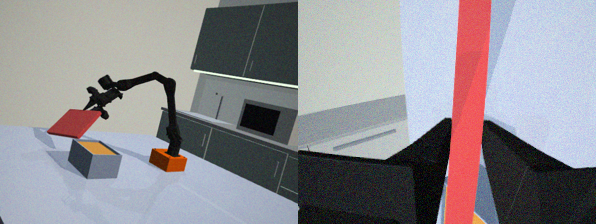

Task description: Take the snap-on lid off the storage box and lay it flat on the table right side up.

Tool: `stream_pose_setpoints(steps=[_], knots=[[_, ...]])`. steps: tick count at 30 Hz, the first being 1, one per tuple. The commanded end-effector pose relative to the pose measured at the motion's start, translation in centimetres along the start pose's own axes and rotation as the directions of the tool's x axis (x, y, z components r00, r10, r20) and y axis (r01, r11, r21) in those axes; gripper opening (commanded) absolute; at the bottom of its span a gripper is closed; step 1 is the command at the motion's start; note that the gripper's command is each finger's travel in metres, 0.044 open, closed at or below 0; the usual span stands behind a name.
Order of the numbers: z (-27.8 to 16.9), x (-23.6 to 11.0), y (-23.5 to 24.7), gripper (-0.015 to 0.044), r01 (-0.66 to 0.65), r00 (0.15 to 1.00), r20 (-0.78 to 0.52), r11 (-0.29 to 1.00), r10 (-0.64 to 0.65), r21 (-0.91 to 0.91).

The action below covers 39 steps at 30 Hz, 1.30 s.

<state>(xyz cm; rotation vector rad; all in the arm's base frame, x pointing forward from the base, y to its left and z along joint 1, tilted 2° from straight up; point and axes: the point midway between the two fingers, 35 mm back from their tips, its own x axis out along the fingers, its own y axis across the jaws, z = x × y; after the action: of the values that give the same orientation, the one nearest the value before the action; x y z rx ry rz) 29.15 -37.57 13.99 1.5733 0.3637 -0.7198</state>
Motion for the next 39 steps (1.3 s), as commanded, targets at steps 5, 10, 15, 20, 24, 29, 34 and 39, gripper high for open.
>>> stream_pose_setpoints(steps=[5,10,15,20,24,29,34,39], knots=[[-0.1,0.4,-0.4,0.0,-0.009,1.0,-0.006,1.0,0.009,-0.006],[-0.1,0.7,-0.7,0.0,-0.009,1.0,-0.006,1.0,0.009,-0.006],[-0.1,1.0,-1.0,0.0,-0.009,1.0,-0.006,1.0,0.009,-0.006],[-0.1,1.2,-1.3,0.0,-0.009,1.0,-0.006,1.0,0.009,-0.006],[-0.1,1.4,-1.5,0.0,-0.009,1.0,-0.007,1.0,0.009,-0.006],[-0.1,1.7,-1.8,0.0,-0.009,1.0,-0.007,1.0,0.009,-0.006],[-0.1,1.9,-2.1,0.0,-0.009,1.0,-0.007,1.0,0.009,-0.006],[-0.1,2.2,-2.4,0.0,-0.009,1.0,-0.007,1.0,0.009,-0.006]])
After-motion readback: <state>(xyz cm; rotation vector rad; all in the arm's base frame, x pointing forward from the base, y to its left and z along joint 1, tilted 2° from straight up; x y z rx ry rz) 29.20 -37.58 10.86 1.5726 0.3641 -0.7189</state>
